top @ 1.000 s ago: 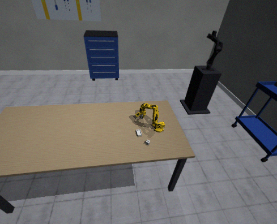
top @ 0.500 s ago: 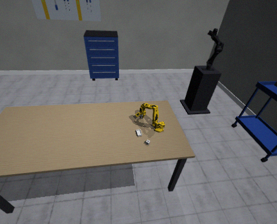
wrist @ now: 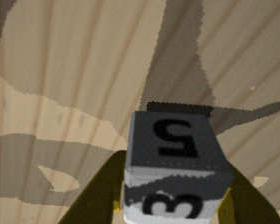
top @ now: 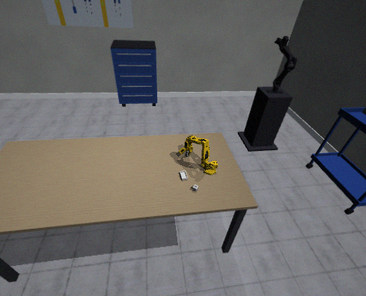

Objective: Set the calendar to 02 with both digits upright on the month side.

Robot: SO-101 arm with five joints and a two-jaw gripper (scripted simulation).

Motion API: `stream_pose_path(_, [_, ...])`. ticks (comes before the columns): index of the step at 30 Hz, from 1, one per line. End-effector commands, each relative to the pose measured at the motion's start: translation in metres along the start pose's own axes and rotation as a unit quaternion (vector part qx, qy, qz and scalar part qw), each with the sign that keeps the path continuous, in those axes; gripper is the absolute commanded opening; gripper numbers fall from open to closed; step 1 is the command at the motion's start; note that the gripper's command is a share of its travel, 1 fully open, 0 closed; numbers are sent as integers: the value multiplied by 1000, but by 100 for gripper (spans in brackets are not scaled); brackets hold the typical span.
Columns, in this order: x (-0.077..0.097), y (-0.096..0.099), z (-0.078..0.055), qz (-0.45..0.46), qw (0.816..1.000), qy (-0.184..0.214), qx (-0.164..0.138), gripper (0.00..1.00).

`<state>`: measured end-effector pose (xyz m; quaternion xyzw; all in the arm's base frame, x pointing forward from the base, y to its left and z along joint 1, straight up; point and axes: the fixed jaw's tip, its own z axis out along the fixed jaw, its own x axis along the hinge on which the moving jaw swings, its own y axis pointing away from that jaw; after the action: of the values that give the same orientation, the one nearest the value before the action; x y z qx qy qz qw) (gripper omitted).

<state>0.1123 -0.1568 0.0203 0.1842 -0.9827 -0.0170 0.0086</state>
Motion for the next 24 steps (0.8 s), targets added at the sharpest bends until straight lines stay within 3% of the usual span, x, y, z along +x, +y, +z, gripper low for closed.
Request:
stream_pose_path(1, [0, -9, -22, 6, 999, -9, 32, 0])
stream_pose_path(13, [0, -5, -47, 6, 999, -9, 32, 0])
stream_pose_path(24, [1, -4, -50, 6, 999, -9, 32, 0])
